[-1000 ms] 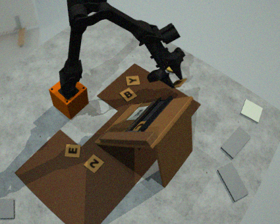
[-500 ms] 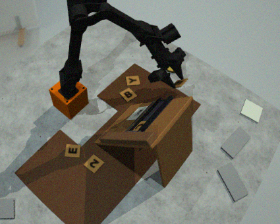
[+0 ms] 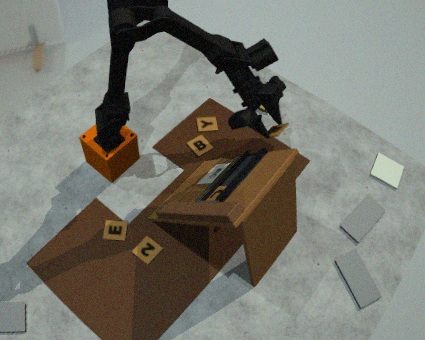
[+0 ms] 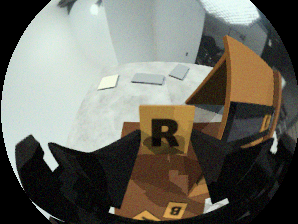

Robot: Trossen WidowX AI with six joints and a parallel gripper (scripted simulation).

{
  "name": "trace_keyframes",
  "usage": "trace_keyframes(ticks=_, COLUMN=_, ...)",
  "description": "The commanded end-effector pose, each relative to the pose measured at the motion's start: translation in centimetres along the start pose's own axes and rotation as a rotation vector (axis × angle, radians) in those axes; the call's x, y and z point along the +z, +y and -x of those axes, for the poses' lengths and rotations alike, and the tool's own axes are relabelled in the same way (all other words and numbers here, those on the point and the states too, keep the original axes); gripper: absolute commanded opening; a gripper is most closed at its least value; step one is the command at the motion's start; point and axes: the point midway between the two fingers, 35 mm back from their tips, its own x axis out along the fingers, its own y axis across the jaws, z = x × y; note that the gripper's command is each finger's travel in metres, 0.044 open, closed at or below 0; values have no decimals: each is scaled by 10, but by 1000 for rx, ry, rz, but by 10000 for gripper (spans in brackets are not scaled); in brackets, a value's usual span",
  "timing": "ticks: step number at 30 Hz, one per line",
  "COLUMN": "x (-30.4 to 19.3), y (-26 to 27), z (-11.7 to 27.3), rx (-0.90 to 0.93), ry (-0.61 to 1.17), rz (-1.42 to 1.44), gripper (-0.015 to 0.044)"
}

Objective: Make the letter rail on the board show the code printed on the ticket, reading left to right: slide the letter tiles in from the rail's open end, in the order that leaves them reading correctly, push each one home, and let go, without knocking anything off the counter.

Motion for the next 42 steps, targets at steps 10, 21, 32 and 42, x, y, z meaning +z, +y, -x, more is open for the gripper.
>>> trace_keyframes(ticks=10, x=2, y=-8, z=2, rx=7, ry=-2, rz=2, gripper=0)
trace_keyframes(ticks=21, x=2, y=-13, z=1, rx=6, ry=-2, rz=2, gripper=0)
trace_keyframes(ticks=32, x=2, y=-19, z=1, rx=6, ry=-2, rz=2, gripper=0)
trace_keyframes(ticks=42, x=2, y=-24, z=1, rx=6, ry=-2, rz=3, gripper=0)
